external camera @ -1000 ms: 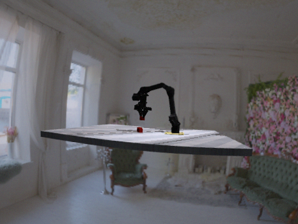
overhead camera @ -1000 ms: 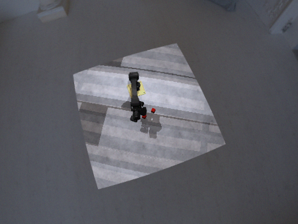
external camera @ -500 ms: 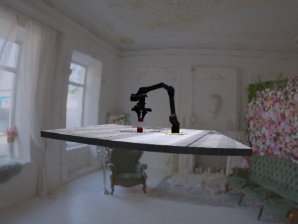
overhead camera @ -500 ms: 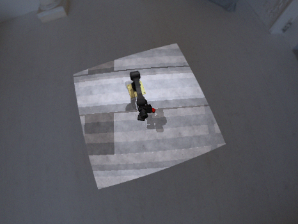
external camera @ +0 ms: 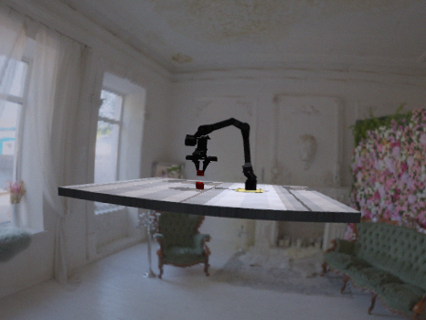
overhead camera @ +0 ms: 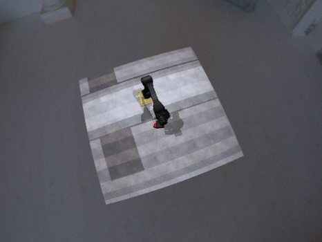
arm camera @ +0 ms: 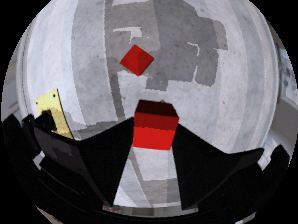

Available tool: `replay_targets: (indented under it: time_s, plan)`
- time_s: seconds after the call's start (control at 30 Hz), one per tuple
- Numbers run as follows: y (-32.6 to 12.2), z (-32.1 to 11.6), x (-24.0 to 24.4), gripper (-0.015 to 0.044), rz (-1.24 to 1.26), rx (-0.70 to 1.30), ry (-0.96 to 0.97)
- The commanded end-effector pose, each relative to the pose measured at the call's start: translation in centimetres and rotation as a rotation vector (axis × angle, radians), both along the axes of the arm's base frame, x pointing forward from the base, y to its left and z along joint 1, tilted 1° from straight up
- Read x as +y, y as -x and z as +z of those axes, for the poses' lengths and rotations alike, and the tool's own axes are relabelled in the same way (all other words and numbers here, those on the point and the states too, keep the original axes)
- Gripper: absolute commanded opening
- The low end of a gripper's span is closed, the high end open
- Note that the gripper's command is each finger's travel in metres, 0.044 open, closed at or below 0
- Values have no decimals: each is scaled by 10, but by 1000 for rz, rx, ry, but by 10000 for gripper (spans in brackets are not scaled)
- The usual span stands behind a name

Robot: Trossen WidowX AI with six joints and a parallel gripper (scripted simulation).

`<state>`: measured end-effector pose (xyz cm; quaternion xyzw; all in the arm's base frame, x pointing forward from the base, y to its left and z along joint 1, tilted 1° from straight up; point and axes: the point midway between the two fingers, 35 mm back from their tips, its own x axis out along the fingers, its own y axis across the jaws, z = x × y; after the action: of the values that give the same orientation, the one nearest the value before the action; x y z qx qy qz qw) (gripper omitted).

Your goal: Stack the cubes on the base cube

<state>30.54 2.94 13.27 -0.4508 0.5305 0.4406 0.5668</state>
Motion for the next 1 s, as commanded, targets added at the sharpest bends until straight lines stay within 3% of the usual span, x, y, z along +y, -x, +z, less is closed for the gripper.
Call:
replay_targets:
  time_s: [0.0, 0.37, 0.97]
  plan:
    - [5, -5, 13, 105, 70, 3, 6]
    - [16, -12, 42, 105, 219, 0, 10]
    - [15, -20, 43, 105, 221, 0, 10]
